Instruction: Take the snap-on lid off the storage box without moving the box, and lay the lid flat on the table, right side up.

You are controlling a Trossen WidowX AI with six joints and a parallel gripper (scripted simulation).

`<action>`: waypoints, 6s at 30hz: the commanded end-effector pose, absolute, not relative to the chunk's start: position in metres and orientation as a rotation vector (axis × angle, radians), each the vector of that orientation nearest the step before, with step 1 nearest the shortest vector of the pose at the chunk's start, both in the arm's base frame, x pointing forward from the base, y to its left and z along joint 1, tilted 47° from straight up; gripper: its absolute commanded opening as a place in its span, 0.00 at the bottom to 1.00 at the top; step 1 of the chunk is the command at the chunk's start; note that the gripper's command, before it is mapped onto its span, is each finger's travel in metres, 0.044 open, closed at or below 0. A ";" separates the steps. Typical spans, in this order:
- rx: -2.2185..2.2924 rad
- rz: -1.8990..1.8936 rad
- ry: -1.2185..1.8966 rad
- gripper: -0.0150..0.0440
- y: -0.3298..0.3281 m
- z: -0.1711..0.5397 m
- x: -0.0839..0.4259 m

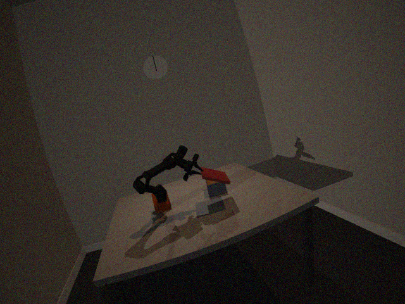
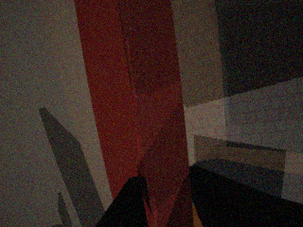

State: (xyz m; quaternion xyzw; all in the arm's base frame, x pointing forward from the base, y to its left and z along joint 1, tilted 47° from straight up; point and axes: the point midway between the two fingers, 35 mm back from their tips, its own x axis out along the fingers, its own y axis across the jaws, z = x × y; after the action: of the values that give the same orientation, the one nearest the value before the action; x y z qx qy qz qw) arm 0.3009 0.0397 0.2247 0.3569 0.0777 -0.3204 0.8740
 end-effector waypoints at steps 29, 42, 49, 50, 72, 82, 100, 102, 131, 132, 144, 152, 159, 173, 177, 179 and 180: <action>0.753 -0.658 0.161 0.25 -0.002 0.274 0.292; 0.752 -0.658 0.160 0.25 -0.019 0.293 0.287; 0.752 -0.658 0.159 0.25 -0.029 0.303 0.285; 0.752 -0.658 0.159 0.25 -0.030 0.304 0.285; 0.752 -0.657 0.158 0.25 -0.042 0.289 0.286; 0.752 -0.657 0.157 0.25 -0.048 0.284 0.286; 0.752 -0.657 0.156 0.25 -0.058 0.274 0.287; 0.752 -0.657 0.155 0.25 -0.059 0.273 0.287; 0.751 -0.656 0.153 0.25 -0.076 0.258 0.288; 0.751 -0.656 0.153 0.25 -0.077 0.258 0.288; 0.751 -0.656 0.152 0.25 -0.084 0.252 0.288; 0.750 -0.656 0.152 0.25 -0.089 0.247 0.288; 0.750 -0.655 0.151 0.25 -0.093 0.244 0.288; 0.749 -0.655 0.151 0.25 -0.101 0.236 0.289; 0.749 -0.655 0.150 0.25 -0.103 0.234 0.289; 0.749 -0.655 0.150 0.25 -0.105 0.233 0.289; 0.749 -0.655 0.150 0.25 -0.105 0.233 0.289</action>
State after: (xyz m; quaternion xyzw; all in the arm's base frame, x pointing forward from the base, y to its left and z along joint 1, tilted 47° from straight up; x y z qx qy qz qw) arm 0.2878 -0.1056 0.2350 0.3592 0.0696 -0.3196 0.8740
